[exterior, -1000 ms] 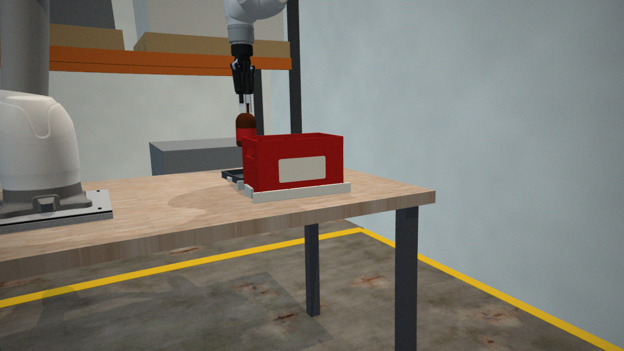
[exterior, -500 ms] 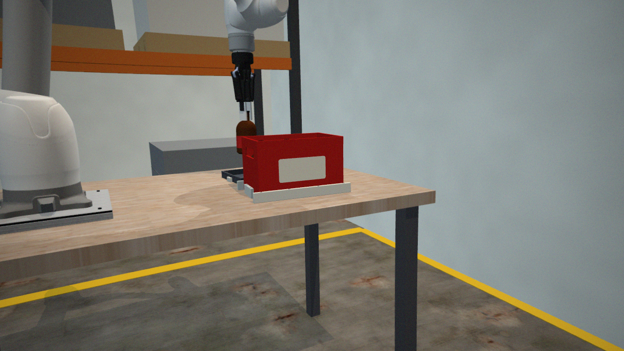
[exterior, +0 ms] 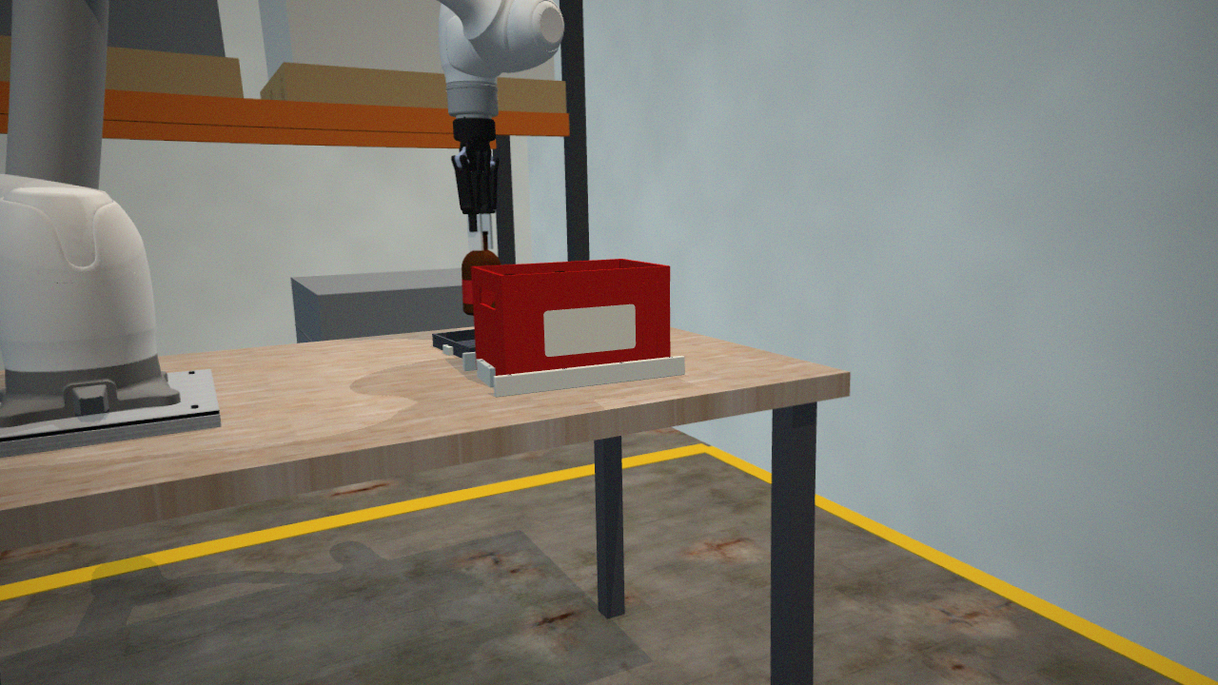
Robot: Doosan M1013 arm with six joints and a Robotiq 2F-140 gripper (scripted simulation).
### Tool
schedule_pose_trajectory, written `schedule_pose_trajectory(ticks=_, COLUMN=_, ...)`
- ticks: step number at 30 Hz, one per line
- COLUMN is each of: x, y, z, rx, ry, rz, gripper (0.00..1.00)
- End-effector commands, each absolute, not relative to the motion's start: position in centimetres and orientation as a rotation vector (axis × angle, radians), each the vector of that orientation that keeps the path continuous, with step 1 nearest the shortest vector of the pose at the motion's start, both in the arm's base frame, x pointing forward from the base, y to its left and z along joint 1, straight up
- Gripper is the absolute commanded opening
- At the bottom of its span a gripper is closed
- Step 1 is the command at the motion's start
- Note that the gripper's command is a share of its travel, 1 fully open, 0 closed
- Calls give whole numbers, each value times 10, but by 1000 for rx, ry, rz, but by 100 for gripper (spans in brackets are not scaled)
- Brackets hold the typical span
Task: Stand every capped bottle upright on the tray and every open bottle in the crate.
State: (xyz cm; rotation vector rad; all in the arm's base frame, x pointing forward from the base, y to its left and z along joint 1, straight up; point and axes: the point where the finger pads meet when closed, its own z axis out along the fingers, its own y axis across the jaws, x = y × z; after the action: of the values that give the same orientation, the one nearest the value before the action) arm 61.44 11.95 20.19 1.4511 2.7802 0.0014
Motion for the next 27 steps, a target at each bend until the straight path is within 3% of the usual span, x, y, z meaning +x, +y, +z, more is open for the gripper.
schedule_pose_trajectory(ticks=1, x=614, y=119, z=200, rx=1451, ry=2780, rz=2, gripper=0)
schedule_pose_trajectory(ticks=27, x=615, y=119, z=163, rx=1451, ry=2780, rz=2, gripper=0)
